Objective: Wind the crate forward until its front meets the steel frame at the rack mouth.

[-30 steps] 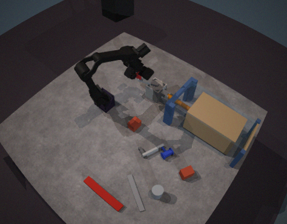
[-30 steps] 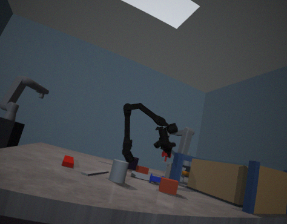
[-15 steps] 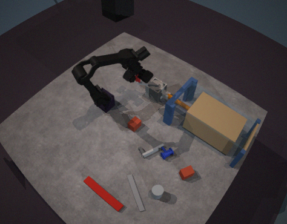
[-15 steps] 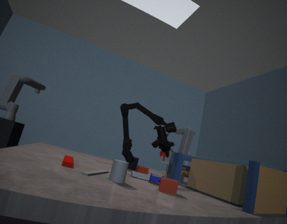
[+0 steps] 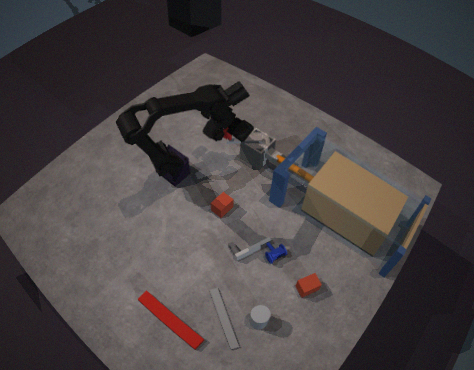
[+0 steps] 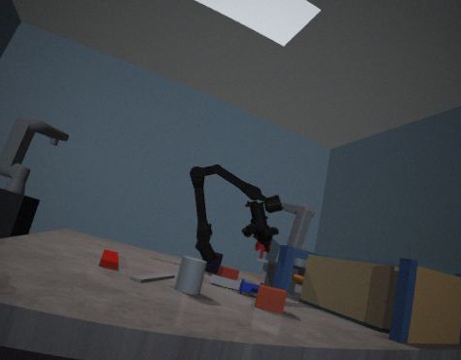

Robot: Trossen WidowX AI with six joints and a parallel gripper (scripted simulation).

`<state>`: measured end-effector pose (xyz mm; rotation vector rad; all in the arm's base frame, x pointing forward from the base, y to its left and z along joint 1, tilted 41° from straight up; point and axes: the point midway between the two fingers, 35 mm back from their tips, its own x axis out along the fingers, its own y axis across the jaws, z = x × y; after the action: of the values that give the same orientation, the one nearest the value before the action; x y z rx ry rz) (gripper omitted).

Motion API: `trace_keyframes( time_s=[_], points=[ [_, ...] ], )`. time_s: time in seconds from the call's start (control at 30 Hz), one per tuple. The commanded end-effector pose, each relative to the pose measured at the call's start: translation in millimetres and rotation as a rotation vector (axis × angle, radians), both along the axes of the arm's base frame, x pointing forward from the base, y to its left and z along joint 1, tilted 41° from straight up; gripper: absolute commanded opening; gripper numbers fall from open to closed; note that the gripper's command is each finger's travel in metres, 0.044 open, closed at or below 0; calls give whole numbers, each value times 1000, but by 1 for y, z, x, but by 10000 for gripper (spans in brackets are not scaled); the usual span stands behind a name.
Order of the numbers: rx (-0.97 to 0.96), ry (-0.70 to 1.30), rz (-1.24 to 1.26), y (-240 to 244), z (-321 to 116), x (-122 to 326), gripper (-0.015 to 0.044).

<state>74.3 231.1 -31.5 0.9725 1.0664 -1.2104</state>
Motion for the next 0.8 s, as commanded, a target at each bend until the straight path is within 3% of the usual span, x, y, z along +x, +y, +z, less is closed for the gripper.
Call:
trace_keyframes(
  time_s=[0.0, 0.77],
  points=[
    [-31, -39, -11, -12, 5, 18, 0],
    [-32, -41, -11, -18, 14, 51, 0]
  ],
)
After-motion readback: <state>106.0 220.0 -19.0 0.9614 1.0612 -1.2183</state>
